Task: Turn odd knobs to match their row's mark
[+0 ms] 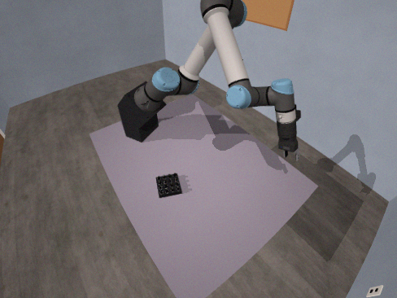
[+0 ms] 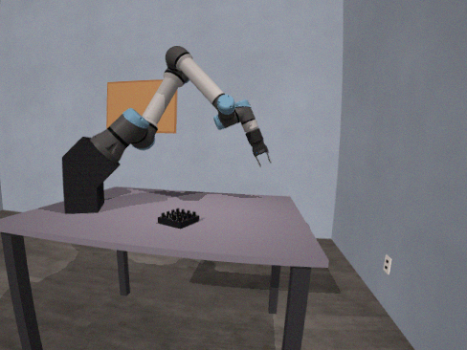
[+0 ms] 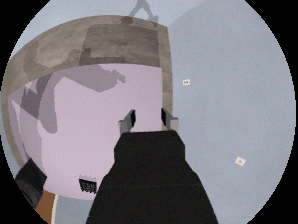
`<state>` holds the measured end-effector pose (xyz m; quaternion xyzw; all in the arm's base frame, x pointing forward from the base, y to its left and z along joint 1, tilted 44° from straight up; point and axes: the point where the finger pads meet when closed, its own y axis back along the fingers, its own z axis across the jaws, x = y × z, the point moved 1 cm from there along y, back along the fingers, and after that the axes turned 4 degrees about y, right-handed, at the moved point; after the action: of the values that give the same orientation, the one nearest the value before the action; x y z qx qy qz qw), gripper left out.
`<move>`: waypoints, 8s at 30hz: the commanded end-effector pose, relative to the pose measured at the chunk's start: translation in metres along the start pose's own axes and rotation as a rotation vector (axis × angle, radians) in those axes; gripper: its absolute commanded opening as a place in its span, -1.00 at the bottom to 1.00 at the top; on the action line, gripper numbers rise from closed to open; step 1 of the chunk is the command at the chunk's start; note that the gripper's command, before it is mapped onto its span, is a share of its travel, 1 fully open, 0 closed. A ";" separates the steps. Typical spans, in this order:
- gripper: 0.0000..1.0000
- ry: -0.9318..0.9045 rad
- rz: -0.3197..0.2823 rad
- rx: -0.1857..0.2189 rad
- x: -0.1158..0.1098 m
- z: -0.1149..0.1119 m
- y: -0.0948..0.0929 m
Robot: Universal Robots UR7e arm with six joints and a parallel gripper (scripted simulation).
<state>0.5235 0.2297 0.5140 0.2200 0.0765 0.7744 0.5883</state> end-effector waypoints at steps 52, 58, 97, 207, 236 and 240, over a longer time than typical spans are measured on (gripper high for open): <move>1.00 -0.383 -0.228 0.227 -0.182 -0.103 -0.015; 1.00 -0.595 -0.311 0.297 -0.248 -0.156 -0.004; 1.00 -1.819 -0.445 0.278 -0.390 -0.381 0.085; 1.00 -1.908 -0.432 0.252 -0.392 -0.392 0.089; 1.00 -1.908 -0.432 0.253 -0.377 -0.419 0.099; 1.00 -1.908 -0.432 0.253 -0.375 -0.422 0.100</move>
<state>0.3370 -0.0967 0.0831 0.7953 -0.3088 0.1333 0.5043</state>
